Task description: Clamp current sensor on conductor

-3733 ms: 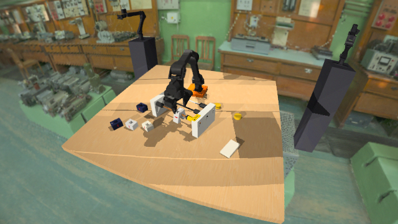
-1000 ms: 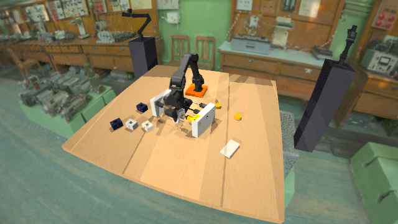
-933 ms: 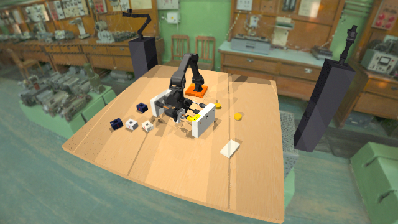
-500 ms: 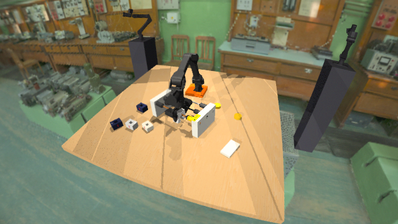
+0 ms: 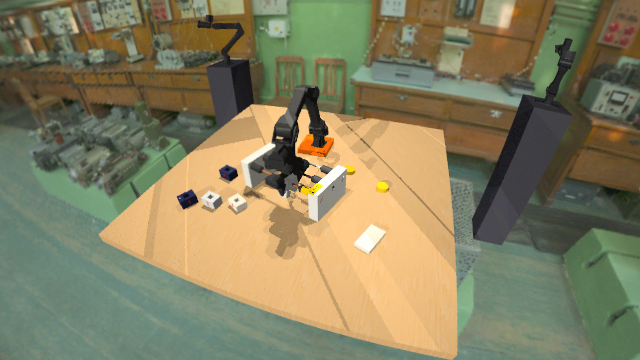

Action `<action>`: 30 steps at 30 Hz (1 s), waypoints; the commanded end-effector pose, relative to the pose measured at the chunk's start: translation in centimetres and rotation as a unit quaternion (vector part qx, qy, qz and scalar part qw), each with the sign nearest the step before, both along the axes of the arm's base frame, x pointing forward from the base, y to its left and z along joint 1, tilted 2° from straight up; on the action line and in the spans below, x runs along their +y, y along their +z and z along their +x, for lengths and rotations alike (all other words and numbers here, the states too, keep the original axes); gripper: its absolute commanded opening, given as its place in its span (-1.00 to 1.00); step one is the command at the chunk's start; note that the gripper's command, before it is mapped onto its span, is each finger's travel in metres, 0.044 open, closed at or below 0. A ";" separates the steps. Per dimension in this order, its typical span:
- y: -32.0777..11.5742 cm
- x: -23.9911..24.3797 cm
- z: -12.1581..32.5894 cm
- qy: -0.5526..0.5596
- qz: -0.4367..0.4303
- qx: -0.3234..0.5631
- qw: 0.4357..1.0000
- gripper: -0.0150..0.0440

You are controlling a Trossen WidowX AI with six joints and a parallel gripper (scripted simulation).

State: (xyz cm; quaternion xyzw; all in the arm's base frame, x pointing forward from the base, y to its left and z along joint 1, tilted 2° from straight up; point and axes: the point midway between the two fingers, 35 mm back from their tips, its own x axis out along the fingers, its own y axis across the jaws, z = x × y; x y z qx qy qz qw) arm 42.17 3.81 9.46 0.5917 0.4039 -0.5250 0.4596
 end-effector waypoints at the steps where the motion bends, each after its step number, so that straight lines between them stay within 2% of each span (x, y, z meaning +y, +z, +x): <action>1: 0.1 0.0 0.0 0.000 0.000 -0.001 1.000 -0.49; 7: 0.2 0.0 0.0 0.000 -0.003 -0.012 1.000 -0.49; 17: 1.5 0.0 -0.1 0.000 -0.022 -0.090 0.996 -0.49; 30: 1.6 0.0 -0.1 0.000 -0.023 -0.095 0.995 -0.49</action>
